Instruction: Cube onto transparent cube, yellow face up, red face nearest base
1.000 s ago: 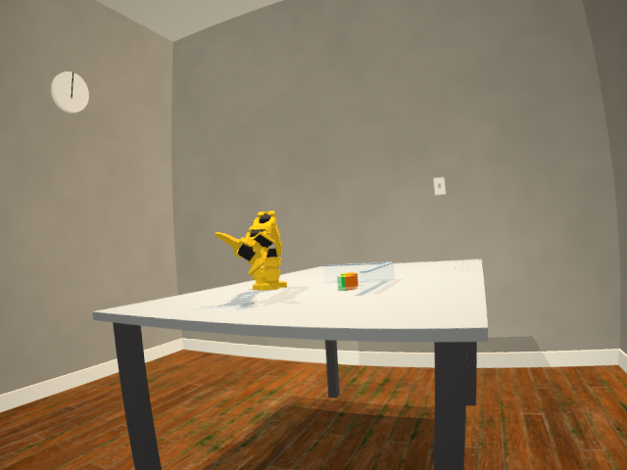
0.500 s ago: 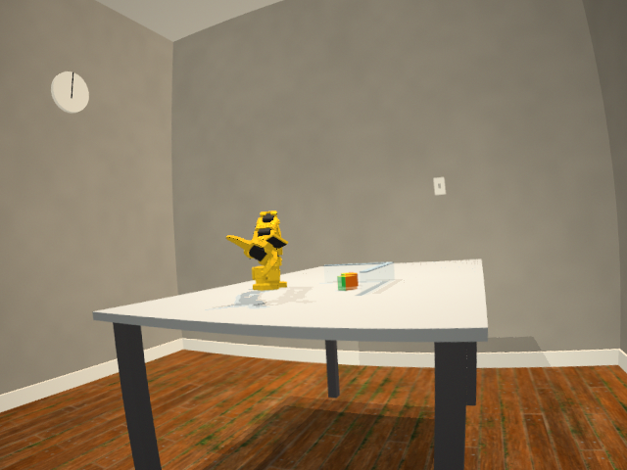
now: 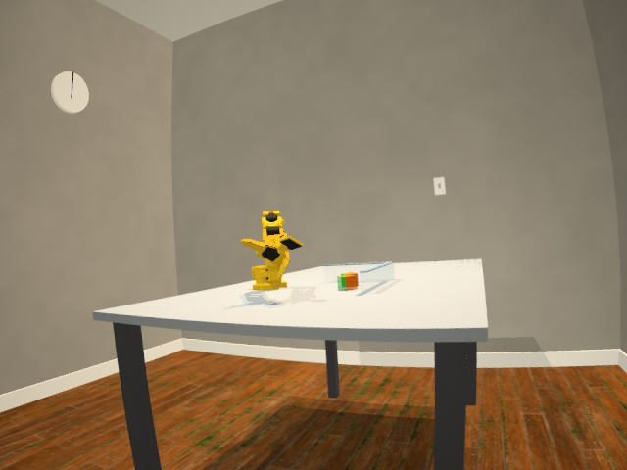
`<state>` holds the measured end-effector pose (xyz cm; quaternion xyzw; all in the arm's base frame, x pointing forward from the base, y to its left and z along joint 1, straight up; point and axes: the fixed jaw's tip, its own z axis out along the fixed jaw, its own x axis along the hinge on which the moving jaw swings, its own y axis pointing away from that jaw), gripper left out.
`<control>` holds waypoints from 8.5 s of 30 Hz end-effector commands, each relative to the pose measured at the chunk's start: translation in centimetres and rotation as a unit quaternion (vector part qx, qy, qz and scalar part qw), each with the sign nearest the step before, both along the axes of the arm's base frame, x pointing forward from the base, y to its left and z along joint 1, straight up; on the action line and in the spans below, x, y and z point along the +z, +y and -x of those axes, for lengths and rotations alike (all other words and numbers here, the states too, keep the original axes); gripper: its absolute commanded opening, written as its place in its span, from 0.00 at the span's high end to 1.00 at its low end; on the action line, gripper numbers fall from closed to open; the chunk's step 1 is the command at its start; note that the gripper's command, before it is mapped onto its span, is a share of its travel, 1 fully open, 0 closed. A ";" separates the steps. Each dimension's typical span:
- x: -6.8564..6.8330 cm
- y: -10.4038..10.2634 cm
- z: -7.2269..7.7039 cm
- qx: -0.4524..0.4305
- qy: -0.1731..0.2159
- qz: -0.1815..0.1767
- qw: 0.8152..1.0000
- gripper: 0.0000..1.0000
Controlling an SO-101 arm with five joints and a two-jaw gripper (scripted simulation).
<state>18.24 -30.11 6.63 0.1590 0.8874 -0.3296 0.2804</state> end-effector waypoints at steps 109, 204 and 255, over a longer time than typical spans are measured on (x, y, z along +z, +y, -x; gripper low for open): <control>0.2 26.0 -9.3 0.349 0.209 -0.197 0.892 0.51; 0.3 34.6 -4.6 0.438 0.359 -0.219 0.795 0.65; 2.9 35.2 -5.8 0.460 0.297 -0.196 0.814 0.65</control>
